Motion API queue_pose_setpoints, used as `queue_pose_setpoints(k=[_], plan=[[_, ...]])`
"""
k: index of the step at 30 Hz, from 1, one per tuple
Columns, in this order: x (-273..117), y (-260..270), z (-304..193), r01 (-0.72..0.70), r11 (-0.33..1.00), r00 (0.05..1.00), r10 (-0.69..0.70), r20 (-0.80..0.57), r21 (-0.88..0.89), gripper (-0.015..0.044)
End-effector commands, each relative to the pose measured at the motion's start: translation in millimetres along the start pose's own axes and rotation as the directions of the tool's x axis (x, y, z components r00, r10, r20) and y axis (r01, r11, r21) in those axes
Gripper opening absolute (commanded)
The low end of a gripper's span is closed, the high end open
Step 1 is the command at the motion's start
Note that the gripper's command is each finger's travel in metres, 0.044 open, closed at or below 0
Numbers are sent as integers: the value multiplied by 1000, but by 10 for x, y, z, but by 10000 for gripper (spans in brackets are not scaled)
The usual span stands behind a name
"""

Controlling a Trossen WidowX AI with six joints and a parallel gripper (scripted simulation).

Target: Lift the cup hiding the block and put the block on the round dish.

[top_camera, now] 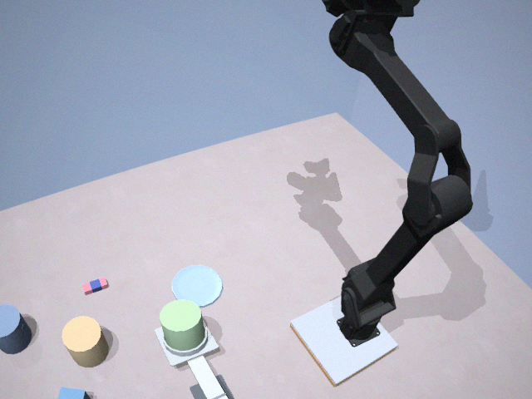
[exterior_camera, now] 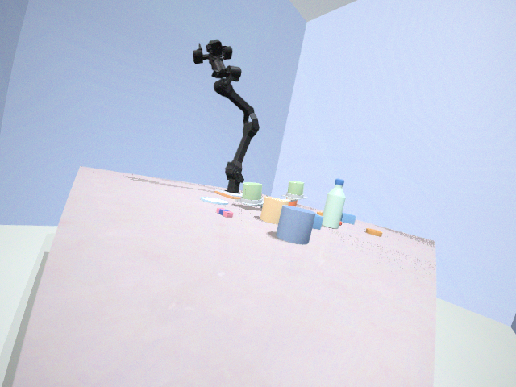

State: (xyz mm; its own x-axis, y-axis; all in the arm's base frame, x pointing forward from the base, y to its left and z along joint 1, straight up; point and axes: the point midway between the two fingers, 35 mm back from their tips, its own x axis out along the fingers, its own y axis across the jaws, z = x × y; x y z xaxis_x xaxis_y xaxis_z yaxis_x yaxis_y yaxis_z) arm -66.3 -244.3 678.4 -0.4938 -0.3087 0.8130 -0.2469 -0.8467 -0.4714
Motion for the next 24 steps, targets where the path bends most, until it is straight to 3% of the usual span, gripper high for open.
queue_pose_setpoints(k=[1,12,24], plan=[[-4,3,8,-3,1000,1000,3,3,4,426],[-331,170,485,-233,948,963,193,191,216,440],[-882,253,982,-524,766,829,360,428,372,440]])
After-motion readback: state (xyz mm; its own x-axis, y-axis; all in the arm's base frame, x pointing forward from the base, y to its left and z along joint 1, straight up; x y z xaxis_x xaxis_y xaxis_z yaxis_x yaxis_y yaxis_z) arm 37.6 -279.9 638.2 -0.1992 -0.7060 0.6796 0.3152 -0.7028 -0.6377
